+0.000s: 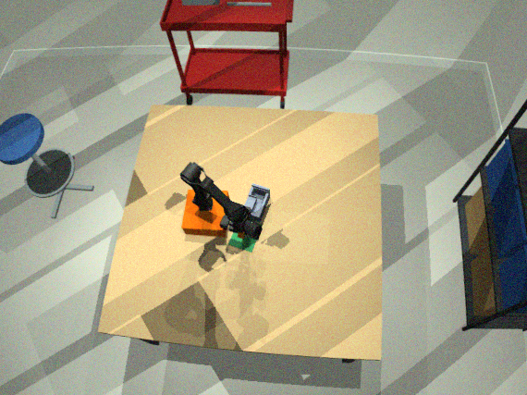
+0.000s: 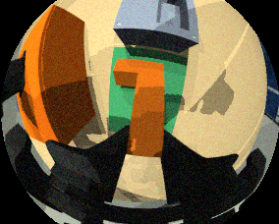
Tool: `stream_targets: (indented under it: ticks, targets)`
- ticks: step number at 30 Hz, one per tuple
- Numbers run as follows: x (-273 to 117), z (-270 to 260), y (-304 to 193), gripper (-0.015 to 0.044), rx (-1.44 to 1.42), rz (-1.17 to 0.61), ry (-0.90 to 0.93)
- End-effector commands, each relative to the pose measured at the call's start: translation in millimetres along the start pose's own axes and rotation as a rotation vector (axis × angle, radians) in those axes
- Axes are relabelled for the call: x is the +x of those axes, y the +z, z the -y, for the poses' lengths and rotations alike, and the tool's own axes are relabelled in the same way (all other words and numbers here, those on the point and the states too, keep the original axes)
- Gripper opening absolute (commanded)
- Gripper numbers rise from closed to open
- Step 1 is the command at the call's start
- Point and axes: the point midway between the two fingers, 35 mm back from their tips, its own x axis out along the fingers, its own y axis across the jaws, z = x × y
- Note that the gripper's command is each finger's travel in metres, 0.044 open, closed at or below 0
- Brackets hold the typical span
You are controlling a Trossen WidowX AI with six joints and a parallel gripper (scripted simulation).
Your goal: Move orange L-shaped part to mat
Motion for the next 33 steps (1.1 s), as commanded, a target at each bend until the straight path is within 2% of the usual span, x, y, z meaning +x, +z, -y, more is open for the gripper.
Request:
stream_targets:
  ticks: [1, 9, 14, 16, 18, 33]
  targets:
    - [0, 0, 0, 0.0053, 0.000, 0.000, 0.000]
    - [-2, 0, 0, 0.0263, 0.000, 0.000, 0.000]
    - [-48, 5, -1, 0.0394, -0.003, -0.002, 0.000]
    - [-78, 2, -1, 0.0400, -0.004, -0.004, 0.000]
    - [-90, 0, 0, 0.0400, -0.005, -0.004, 0.000]
    - [-85, 0, 0, 0.0400, -0.010, 0.001, 0.006]
